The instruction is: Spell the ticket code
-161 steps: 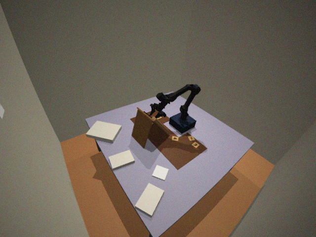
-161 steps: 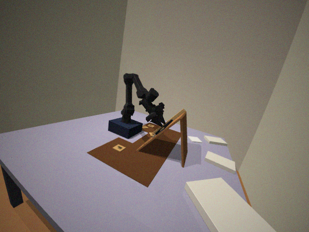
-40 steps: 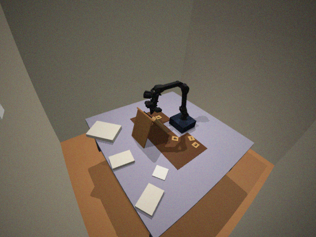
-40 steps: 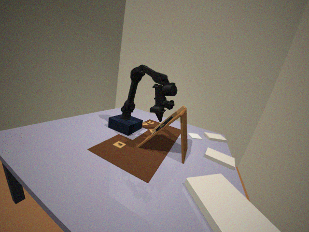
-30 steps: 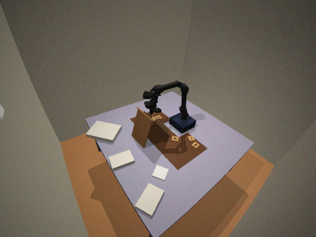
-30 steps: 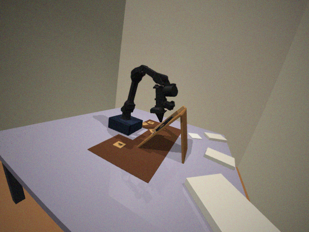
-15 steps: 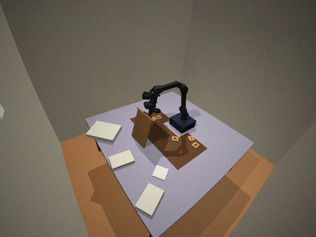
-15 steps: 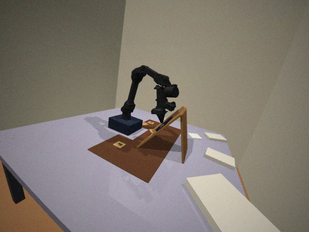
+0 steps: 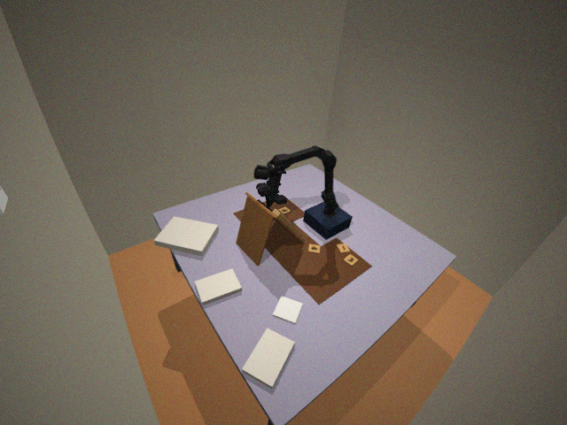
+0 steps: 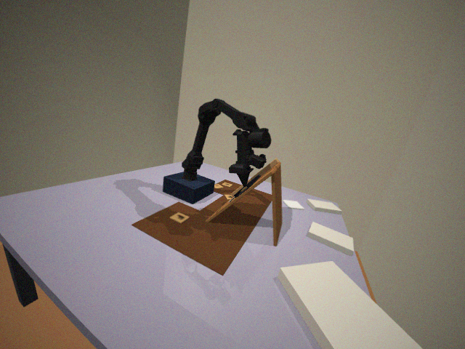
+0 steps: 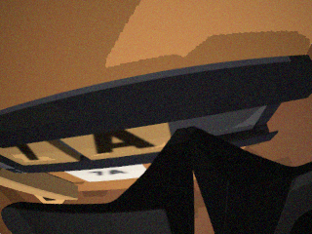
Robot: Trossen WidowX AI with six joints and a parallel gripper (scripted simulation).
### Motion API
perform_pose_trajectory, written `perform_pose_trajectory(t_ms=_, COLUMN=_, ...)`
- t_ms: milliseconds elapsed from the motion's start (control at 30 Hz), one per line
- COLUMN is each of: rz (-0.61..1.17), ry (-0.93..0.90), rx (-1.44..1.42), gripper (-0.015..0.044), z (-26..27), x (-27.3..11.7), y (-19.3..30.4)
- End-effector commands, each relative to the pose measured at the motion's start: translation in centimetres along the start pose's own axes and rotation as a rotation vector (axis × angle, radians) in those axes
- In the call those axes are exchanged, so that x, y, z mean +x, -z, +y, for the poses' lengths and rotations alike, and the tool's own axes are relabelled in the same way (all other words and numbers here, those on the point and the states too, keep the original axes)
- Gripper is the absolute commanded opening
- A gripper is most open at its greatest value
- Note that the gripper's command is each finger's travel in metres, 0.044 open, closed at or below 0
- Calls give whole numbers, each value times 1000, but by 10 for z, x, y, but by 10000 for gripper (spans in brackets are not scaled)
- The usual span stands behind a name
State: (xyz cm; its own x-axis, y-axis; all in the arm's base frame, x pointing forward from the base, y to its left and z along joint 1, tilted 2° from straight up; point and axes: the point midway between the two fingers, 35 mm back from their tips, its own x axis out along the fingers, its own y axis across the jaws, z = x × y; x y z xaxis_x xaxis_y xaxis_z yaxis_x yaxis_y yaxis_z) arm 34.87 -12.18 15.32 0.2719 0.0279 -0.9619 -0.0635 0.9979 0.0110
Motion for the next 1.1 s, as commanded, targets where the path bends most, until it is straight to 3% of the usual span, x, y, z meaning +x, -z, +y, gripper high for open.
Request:
perform_pose_trajectory(t_ms=0, rz=-5, ry=6, rx=3, gripper=0, z=-1, x=0, y=-3)
perform_pose_trajectory(t_ms=1067, rz=-5, ry=6, rx=3, gripper=0, z=8, x=3, y=-2)
